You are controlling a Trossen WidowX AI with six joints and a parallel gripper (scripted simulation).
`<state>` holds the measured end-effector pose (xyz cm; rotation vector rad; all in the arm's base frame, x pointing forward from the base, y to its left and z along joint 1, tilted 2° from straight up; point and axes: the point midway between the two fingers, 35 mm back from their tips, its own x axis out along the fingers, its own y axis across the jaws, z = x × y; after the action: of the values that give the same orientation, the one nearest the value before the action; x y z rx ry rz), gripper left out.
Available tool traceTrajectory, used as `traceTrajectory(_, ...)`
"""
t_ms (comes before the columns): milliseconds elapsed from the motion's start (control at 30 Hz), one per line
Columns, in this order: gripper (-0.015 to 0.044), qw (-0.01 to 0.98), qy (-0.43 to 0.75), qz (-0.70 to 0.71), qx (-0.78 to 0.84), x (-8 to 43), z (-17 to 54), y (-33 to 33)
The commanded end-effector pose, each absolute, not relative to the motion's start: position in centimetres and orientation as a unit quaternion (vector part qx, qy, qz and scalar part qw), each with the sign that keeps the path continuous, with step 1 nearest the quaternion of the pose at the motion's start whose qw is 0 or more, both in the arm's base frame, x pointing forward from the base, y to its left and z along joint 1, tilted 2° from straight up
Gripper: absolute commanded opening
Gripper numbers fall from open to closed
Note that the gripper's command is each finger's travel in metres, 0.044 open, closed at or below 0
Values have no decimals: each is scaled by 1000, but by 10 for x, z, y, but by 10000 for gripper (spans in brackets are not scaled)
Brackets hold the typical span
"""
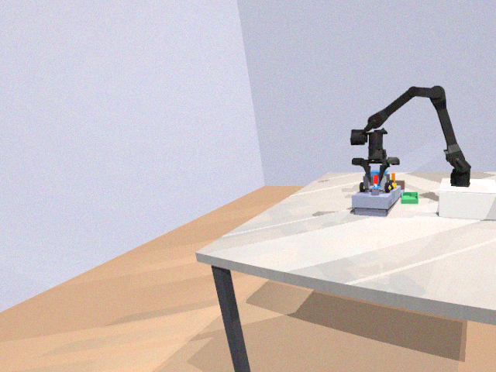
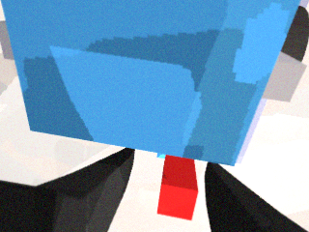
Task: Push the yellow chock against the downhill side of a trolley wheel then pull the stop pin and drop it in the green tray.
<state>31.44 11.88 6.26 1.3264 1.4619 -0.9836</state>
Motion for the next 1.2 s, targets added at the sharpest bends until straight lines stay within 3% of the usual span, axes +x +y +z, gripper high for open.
traceTrajectory(0,190,447,594,-401,536,311,55,120)
traceTrajectory(167,190,447,594,-401,536,310,53,121)
traceTrajectory(300,85,450,592,-399,536,312,56,120)
traceTrajectory(633,0,450,592,-399,536,312,56,120)
traceTrajectory(1167,0,447,594,-401,536,310,67,118)
